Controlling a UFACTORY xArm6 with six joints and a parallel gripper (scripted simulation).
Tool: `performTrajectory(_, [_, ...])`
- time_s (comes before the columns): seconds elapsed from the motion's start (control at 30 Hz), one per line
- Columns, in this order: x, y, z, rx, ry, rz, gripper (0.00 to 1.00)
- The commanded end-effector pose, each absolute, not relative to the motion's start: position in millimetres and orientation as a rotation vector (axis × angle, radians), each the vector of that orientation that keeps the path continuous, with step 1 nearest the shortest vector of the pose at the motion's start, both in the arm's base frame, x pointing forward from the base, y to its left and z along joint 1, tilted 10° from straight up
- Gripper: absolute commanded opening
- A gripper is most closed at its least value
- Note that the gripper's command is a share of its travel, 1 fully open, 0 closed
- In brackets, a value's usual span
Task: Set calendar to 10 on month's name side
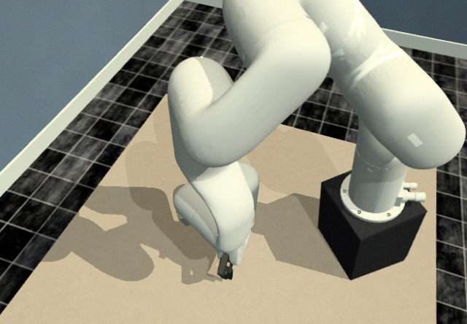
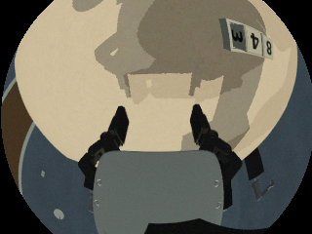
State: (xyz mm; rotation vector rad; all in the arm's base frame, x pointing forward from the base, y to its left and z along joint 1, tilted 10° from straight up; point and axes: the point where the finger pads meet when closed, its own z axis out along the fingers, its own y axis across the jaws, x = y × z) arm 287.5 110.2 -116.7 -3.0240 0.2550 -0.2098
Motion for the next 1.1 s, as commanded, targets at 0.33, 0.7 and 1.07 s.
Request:
performTrajectory(0.33, [288.2,110.5,-116.2,-3.023,0.255,-0.212,1.0])
performTrajectory(0.7, [286.1,109.3,-102.7,-3.023,0.255,-0.212,1.0])
performTrajectory(1.07, [283.8,107.7,-85.6,-3.023,0.259,-0.212,1.0])
